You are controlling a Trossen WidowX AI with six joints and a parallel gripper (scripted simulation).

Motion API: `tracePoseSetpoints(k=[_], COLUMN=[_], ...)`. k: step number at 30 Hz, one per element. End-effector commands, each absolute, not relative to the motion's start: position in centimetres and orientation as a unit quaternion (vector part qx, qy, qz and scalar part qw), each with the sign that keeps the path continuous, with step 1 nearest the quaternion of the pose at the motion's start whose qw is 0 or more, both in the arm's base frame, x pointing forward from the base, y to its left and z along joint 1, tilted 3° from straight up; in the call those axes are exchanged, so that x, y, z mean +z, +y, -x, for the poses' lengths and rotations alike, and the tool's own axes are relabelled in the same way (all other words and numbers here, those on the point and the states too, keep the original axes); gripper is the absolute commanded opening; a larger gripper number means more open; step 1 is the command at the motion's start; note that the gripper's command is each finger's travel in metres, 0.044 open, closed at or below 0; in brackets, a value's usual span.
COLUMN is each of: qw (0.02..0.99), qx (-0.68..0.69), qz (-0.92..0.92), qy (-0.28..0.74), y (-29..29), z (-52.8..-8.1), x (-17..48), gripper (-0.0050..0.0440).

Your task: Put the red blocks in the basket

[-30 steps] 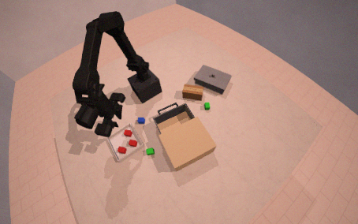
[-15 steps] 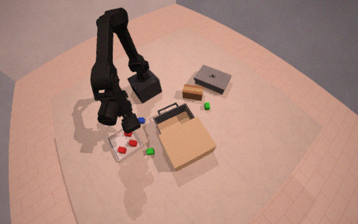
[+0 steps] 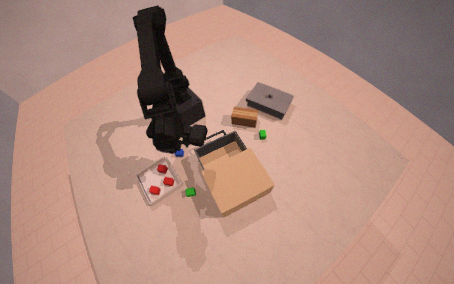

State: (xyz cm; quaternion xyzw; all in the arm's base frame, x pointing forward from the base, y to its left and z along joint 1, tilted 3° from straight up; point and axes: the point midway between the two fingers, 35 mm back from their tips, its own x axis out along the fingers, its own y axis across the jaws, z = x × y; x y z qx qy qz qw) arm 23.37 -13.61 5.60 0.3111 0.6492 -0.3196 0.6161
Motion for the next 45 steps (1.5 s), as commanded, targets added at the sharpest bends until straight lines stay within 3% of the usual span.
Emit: tracePoseSetpoints(k=[1,15,27,35,45], qw=[0.654,0.689,0.614,0.547,0.547], qx=[-0.224,0.062,0.338,0.448,0.448], qz=[-0.222,0.050,0.314,0.420,0.420], qy=[0.688,0.721,0.640,0.569,0.569], y=[-11.2,-7.8,-1.7,-1.6,-1.6], z=[-23.6,-23.7,-22.6,-22.5,-22.5], x=[5.6,5.6,5.6,5.6,5.0], gripper=[0.0148,0.0148,0.0148,0.0148,0.0148])
